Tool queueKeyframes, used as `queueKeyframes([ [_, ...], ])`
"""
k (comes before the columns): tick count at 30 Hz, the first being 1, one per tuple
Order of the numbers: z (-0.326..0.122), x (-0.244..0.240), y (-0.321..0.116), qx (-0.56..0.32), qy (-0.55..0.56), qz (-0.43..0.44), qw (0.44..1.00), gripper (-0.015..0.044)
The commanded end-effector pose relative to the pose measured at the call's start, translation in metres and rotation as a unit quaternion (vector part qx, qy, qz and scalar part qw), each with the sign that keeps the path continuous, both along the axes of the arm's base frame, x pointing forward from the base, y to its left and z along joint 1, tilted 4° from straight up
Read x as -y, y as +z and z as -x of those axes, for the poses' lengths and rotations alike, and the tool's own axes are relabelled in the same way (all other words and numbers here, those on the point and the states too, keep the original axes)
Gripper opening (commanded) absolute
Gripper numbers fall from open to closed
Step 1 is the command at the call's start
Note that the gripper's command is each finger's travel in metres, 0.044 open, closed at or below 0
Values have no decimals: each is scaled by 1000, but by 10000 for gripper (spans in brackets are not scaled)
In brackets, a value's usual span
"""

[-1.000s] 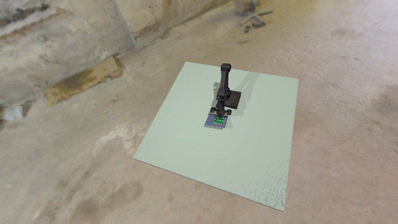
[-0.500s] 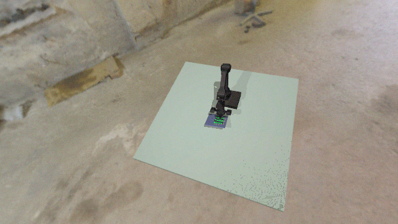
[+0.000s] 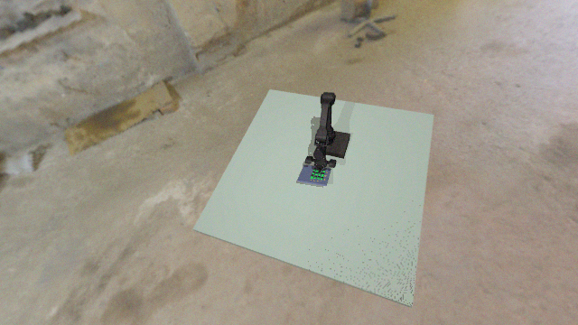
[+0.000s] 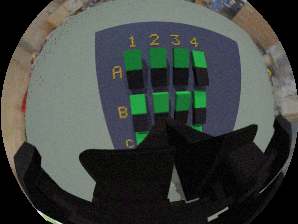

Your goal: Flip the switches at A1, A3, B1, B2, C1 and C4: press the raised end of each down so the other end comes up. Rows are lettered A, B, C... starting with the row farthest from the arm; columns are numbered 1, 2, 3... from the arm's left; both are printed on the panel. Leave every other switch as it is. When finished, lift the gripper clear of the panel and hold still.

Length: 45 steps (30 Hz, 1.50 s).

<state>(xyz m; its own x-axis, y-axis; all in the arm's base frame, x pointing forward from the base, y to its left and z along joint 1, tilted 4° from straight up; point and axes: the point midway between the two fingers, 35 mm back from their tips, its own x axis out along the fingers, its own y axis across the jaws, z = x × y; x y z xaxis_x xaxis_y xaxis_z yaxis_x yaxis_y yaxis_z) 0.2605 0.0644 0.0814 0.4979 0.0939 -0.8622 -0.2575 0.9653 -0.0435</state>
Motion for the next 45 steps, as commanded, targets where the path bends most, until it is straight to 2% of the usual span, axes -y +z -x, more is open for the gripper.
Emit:
queueKeyframes([
  [1,0,-1,-1,0,3,-1,1000,0],
  [7,28,5,54,-13,3,2,1000,0],
  [12,30,5,57,-13,3,2,1000,0],
  [19,69,-5,36,-15,3,2,1000,0],
  [23,68,-5,35,-14,3,2,1000,0],
  [27,54,-8,7,-3,3,-1,1000,0],
  [45,45,-9,-9,-2,3,-2,1000,0],
])
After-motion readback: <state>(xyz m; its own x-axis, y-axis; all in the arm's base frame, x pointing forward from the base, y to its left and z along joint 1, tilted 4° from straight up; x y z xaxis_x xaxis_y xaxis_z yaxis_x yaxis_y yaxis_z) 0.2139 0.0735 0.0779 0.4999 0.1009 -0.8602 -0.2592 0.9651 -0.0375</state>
